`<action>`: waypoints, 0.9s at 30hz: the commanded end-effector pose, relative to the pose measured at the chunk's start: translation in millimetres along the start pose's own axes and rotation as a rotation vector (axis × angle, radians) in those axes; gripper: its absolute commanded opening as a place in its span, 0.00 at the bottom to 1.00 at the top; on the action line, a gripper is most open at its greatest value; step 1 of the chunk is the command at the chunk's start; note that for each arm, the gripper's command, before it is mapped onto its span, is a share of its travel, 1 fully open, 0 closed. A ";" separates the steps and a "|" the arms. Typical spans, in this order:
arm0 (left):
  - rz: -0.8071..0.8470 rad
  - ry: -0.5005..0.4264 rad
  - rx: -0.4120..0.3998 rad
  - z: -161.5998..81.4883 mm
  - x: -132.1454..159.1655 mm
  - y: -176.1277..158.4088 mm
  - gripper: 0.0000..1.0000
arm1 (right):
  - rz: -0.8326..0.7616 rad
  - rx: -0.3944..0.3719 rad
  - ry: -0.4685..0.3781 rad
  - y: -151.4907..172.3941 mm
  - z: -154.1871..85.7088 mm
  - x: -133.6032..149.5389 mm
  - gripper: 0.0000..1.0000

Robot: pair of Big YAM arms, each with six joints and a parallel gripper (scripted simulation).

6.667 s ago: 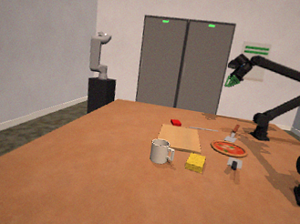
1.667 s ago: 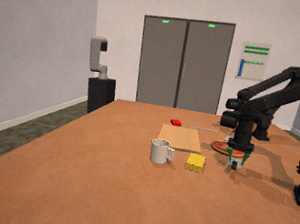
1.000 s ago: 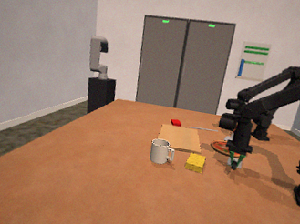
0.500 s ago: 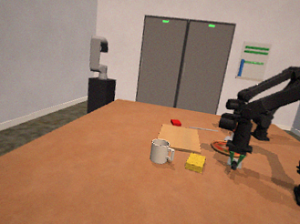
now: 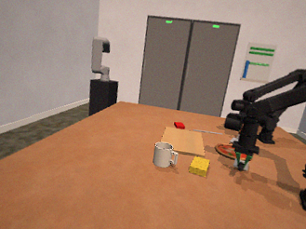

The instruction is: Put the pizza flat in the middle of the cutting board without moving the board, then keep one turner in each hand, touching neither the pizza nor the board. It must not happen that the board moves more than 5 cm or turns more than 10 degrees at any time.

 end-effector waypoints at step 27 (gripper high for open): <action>0.017 -0.012 -0.097 -98.8 -2.6 19.3 0.06 | 0.021 0.059 -0.073 -16.2 -96.8 -14.7 0.06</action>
Point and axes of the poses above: on each arm, the point where the finger pads meet when closed, its own z axis out along the fingers, its own y axis across the jaws, x = y × z, the point moved 4 cm from there along -z, back along the fingers, and after that the axes turned 4 degrees about z, right-handed, at the moved point
